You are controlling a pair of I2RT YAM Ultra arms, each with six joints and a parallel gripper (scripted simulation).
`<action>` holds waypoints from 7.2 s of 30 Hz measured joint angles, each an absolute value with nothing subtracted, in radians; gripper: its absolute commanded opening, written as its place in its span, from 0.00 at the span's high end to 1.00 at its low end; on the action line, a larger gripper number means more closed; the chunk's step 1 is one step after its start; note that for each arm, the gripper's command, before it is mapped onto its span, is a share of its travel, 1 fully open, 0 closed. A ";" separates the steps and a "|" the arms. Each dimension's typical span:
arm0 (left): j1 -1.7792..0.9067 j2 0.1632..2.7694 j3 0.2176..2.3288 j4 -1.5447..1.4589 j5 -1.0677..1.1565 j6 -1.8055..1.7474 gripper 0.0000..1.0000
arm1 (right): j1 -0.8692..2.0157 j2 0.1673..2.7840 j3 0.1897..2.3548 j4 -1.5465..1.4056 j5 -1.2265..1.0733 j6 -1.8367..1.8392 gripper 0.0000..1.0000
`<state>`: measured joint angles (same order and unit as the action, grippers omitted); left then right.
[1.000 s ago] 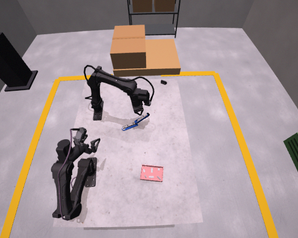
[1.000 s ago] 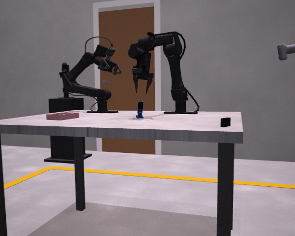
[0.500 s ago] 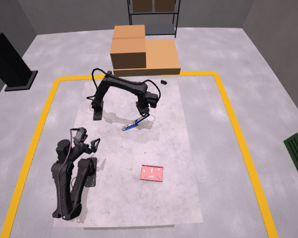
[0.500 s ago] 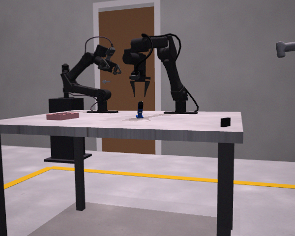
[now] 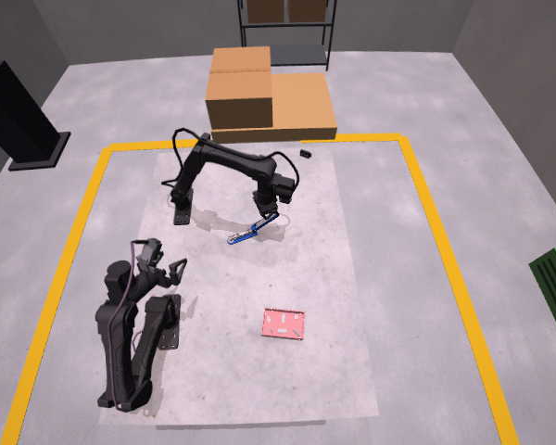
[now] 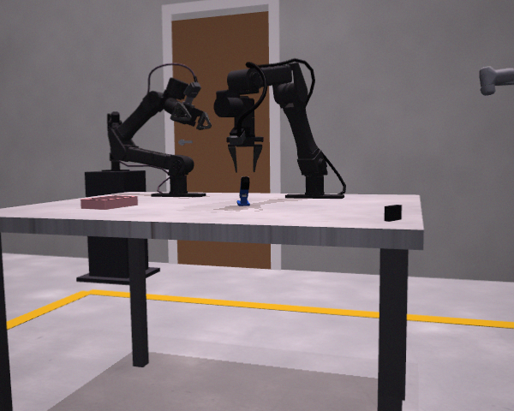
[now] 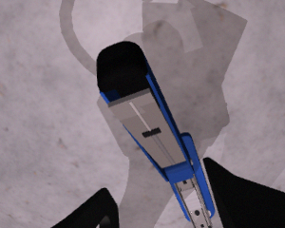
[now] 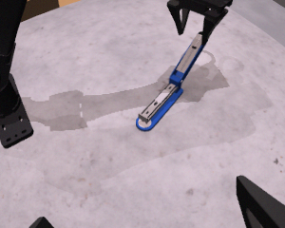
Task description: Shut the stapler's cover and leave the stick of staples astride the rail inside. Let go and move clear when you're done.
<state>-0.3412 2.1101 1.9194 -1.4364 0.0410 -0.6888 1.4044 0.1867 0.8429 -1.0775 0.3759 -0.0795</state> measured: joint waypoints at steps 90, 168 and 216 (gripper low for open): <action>-0.406 1.961 1.518 -1.052 -0.070 -0.753 1.00 | 1.404 0.187 0.843 -1.077 0.376 -0.080 0.00; -0.727 1.587 1.143 -0.753 -0.516 -0.960 0.50 | 1.404 0.187 0.843 -1.077 0.376 -0.080 0.00; -0.451 1.883 1.775 -1.378 -0.101 -0.801 0.50 | 1.404 0.187 0.843 -1.077 0.376 -0.080 0.00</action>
